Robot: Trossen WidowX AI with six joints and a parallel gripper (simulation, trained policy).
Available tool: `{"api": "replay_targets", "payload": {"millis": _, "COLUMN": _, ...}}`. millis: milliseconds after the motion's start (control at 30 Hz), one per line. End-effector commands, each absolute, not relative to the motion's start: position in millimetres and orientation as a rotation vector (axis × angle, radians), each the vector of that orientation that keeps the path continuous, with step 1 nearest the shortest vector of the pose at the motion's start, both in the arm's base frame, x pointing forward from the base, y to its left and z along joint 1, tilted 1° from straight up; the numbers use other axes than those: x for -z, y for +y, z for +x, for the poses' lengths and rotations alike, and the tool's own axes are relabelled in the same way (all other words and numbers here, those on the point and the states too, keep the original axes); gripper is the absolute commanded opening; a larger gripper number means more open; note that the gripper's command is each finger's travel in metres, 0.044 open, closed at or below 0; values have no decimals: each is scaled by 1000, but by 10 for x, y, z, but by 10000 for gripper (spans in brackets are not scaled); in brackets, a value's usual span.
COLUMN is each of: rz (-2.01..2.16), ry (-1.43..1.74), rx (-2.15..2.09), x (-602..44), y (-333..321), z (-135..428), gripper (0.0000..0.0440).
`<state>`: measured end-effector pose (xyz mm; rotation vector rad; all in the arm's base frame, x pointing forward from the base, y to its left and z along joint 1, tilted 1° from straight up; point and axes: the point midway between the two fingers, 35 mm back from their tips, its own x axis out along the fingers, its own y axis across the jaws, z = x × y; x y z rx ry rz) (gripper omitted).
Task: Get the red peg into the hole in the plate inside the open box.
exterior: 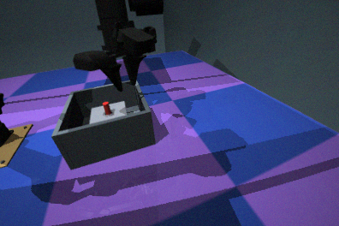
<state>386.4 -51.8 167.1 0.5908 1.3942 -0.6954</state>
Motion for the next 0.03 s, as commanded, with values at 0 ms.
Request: {"api": "replay_targets", "payload": {"millis": 0, "rz": 606, "ry": 1427, "rx": 705, "x": -1709, "y": -463, "z": 3886, "gripper": 198}}
